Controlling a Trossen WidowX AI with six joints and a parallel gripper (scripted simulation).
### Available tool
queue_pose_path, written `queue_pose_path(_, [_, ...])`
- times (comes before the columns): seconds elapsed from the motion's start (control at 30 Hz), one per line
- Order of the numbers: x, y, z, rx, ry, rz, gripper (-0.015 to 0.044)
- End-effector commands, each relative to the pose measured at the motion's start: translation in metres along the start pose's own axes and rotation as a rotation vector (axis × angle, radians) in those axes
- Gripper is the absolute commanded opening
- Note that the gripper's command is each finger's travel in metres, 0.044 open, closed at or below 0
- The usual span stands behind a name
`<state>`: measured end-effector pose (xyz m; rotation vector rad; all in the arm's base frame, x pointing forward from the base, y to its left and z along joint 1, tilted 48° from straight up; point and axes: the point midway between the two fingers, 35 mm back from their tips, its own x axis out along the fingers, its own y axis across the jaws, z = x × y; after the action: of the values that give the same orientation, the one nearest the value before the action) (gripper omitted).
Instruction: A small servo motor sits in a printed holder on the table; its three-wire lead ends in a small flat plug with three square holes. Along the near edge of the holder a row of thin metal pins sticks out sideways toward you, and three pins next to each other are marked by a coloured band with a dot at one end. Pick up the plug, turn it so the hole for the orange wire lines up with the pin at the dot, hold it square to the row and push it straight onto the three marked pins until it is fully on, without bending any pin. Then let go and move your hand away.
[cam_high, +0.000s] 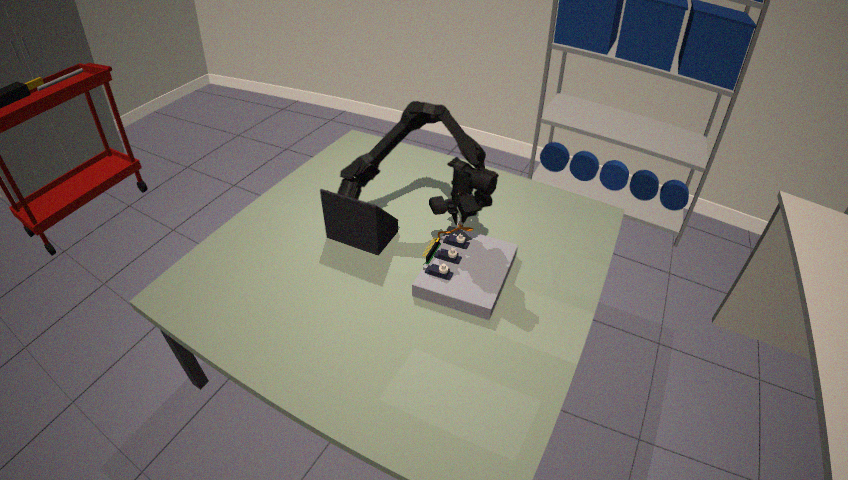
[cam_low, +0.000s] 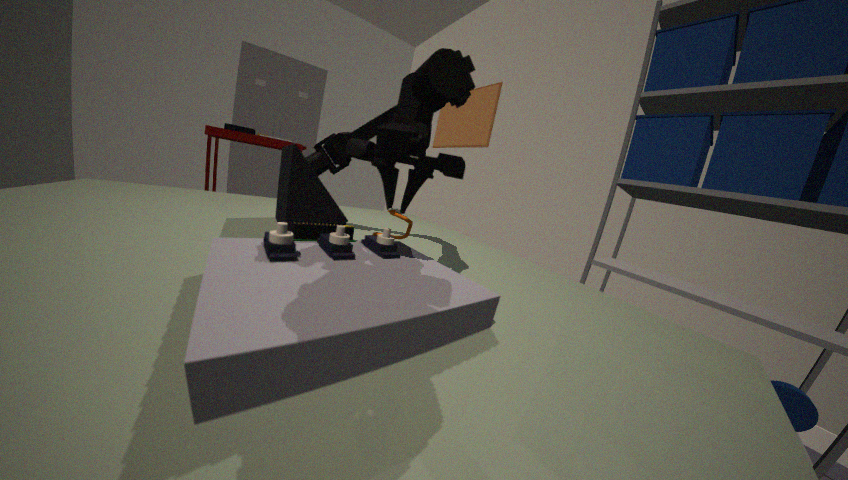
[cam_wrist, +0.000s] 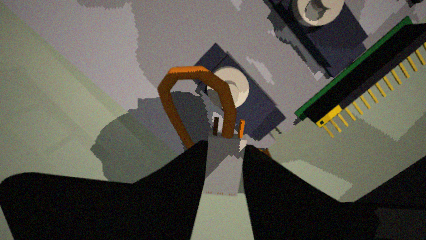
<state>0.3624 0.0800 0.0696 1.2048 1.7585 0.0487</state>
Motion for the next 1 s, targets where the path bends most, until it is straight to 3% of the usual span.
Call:
queue_pose_path(0.0, [0.0,-0.009,-0.001,0.122,-0.002,-0.004,0.0])
queue_pose_path(0.97, [-0.002,-0.072,-0.012,1.134,-0.008,-0.006,0.0])
